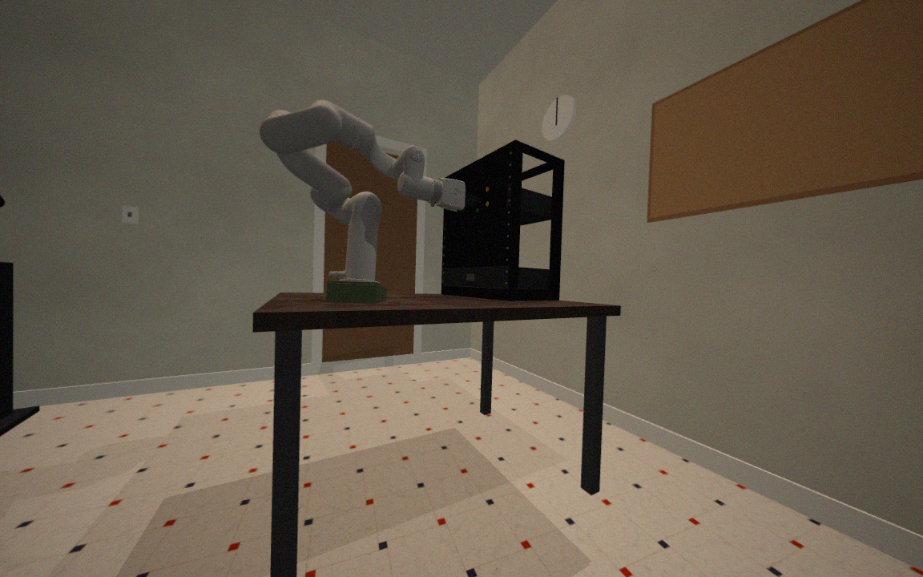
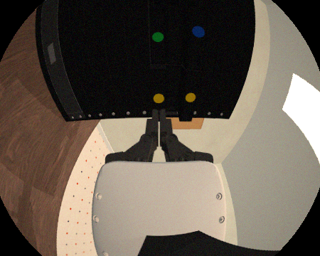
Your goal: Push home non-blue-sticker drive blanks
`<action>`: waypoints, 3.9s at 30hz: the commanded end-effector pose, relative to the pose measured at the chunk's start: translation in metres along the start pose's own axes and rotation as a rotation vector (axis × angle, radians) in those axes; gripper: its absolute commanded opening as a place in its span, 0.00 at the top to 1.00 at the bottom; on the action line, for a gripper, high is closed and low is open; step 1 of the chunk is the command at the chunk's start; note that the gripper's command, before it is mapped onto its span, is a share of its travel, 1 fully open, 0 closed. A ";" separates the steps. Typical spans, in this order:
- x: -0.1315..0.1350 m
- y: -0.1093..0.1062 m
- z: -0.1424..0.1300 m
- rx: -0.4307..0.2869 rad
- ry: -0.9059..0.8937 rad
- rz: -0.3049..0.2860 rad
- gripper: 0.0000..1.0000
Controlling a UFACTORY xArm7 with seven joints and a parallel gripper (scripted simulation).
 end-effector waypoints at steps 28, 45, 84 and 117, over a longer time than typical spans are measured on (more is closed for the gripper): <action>0.001 0.054 0.000 0.000 -0.002 -0.002 1.00; 0.001 0.061 0.000 0.000 -0.002 -0.002 1.00; 0.001 0.077 0.000 0.000 -0.002 -0.002 1.00; 0.002 0.082 0.000 0.000 -0.002 -0.002 1.00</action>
Point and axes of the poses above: the point where the finger pads meet when closed, its own y axis out along the fingers, its own x axis across the jaws, z = x × y, the point moved 8 cm from there along -y, back along the fingers, and after that the axes turned 15 degrees about y, right-handed, at the moved point
